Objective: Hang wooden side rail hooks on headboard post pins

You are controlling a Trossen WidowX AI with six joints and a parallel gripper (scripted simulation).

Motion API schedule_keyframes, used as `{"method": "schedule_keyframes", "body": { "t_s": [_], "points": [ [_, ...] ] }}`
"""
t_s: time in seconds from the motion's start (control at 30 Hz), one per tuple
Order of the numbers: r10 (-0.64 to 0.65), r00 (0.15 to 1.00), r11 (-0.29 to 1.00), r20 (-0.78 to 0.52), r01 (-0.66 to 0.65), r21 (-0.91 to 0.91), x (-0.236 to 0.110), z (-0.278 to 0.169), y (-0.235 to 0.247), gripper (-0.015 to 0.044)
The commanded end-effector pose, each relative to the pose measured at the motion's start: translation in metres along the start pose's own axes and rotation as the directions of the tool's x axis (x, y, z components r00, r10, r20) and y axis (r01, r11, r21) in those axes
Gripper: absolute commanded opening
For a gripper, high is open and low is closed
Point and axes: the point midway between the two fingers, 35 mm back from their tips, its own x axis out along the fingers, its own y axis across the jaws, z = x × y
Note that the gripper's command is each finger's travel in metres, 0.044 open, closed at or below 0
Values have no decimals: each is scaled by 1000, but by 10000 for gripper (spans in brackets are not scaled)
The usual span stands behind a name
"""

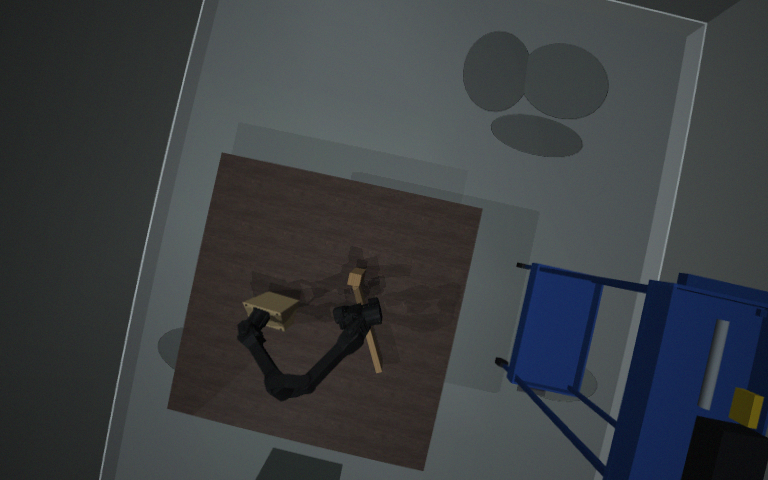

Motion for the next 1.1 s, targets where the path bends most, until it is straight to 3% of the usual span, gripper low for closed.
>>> {"method": "schedule_keyframes", "body": {
  "t_s": [0.0,1.07],
  "points": [
    [-9,1000,1000,3,9,-10,7,-1,-2,440],
    [-10,1000,1000,5,10,-12,58,0,-2,440]
  ]
}}
